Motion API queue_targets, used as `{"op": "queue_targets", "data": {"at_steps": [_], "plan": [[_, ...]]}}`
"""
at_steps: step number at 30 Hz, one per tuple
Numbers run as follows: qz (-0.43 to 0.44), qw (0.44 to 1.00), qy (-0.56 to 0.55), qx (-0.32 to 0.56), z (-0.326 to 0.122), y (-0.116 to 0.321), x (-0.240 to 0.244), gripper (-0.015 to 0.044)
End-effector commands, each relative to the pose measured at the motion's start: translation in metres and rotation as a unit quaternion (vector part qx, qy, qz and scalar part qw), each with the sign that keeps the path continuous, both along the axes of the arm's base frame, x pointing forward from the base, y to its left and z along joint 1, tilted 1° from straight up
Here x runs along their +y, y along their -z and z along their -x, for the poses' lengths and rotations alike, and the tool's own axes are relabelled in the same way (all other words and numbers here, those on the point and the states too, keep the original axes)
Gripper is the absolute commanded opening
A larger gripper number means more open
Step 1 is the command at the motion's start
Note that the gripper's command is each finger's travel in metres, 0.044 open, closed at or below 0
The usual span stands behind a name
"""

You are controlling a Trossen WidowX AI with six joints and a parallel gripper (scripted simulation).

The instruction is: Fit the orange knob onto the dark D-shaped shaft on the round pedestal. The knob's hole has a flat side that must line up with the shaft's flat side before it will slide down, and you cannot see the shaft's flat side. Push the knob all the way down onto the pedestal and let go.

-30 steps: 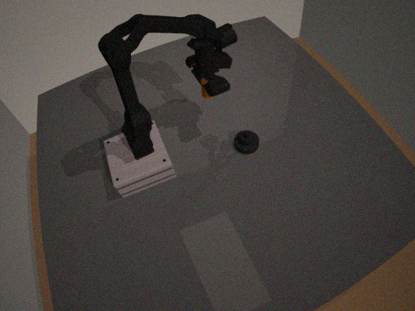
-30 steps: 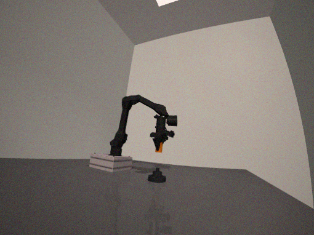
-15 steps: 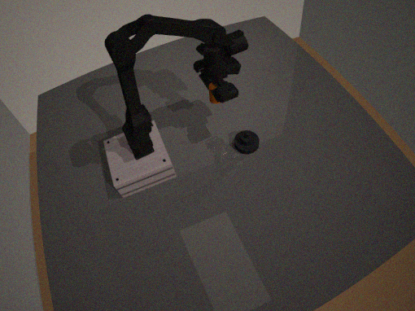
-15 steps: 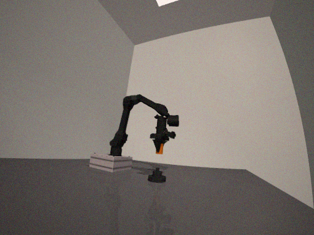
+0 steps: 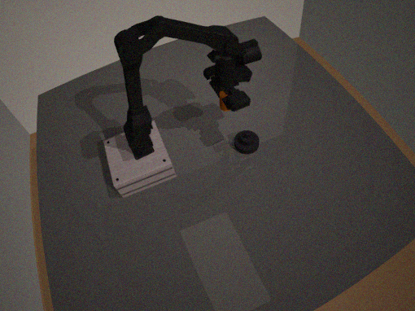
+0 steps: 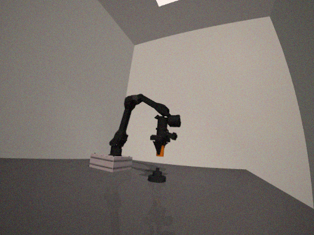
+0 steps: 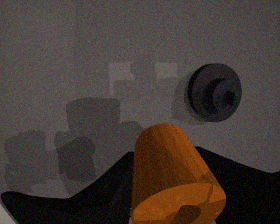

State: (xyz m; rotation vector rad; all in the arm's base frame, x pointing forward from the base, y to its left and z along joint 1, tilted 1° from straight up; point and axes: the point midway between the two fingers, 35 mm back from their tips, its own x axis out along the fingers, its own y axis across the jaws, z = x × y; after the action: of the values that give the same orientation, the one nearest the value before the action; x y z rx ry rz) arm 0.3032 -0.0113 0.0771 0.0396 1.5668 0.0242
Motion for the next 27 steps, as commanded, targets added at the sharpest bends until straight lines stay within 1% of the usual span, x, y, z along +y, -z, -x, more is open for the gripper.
{"op": "queue_targets", "data": {"at_steps": [1, 27], "plan": [[0.003, 1.000, -0.004, -0.008, -0.008, 0.000, -0.011, 0.0000], [0.013, 1.000, -0.015, -0.012, -0.022, 0.023, -0.090, 0.0000]]}}
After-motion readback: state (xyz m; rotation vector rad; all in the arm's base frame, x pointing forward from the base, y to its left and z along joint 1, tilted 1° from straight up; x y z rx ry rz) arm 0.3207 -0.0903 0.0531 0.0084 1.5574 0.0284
